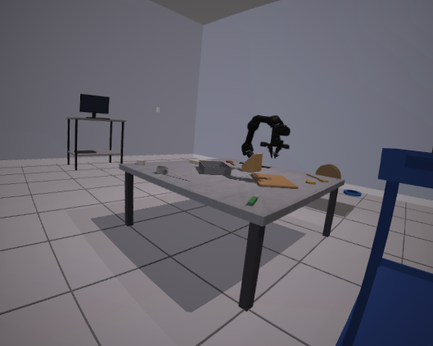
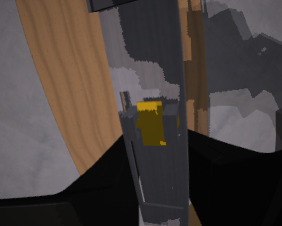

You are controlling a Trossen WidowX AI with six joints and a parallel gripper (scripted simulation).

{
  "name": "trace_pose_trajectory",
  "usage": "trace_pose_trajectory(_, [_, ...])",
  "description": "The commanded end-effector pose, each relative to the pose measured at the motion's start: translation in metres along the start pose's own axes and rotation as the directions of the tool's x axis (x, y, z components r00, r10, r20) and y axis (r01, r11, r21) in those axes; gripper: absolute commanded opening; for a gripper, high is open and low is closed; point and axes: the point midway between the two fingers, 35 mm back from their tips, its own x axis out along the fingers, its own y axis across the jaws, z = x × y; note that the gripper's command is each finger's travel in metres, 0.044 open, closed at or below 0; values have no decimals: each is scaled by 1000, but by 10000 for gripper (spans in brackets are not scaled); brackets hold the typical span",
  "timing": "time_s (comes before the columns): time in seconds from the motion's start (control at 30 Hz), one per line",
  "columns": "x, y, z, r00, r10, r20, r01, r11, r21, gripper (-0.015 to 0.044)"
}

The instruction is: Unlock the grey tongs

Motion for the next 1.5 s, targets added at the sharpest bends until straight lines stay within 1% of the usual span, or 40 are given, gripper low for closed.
trace_pose_trajectory(0.0, [1, 12, -1, 1000, 6, 1, -6, 999, -36, -150])
trace_pose_trajectory(0.17, [1, 12, -1, 1000, 7, 3, -7, 999, -36, -150])
trace_pose_trajectory(0.27, [0, 14, 1, 1000, 11, 26, -10, 999, -40, -150])
trace_pose_trajectory(0.73, [-5, 29, 16, 970, 47, 238, -31, 997, -68, -150])
trace_pose_trajectory(1.1, [-13, 38, 22, 916, 67, 396, -36, 996, -87, -150])
trace_pose_trajectory(1.47, [-23, 42, 23, 838, 81, 539, -32, 994, -100, -150])
